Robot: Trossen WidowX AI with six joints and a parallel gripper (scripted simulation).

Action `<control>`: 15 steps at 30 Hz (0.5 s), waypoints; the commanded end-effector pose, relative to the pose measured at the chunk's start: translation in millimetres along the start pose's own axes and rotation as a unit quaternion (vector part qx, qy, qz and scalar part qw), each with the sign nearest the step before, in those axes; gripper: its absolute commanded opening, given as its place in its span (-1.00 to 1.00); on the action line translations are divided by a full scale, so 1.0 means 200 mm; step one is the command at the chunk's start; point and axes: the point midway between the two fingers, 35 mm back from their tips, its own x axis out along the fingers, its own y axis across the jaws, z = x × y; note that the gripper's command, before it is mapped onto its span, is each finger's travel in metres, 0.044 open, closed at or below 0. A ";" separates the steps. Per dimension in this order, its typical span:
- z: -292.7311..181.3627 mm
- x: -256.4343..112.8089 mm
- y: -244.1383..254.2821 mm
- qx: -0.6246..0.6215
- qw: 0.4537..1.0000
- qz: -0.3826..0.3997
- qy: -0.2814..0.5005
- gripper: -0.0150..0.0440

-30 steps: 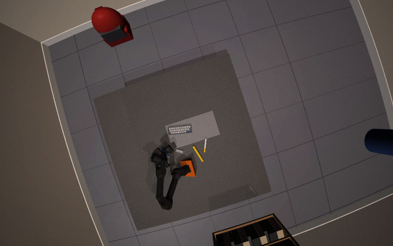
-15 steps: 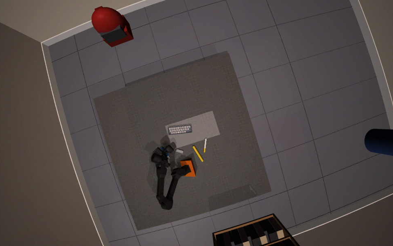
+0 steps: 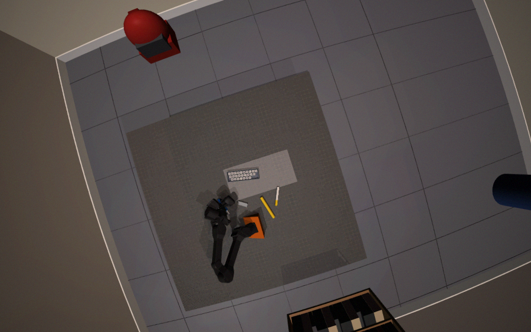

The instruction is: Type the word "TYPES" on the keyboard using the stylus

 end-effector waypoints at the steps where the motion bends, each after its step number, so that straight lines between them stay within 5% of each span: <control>1: -0.02 0.02 -0.01 0.003 1.000 -0.002 0.002 0.02; 12: -0.02 0.03 -0.01 0.003 1.000 -0.002 0.002 0.02; 15: -0.02 0.03 0.00 0.001 1.000 0.000 0.001 -0.25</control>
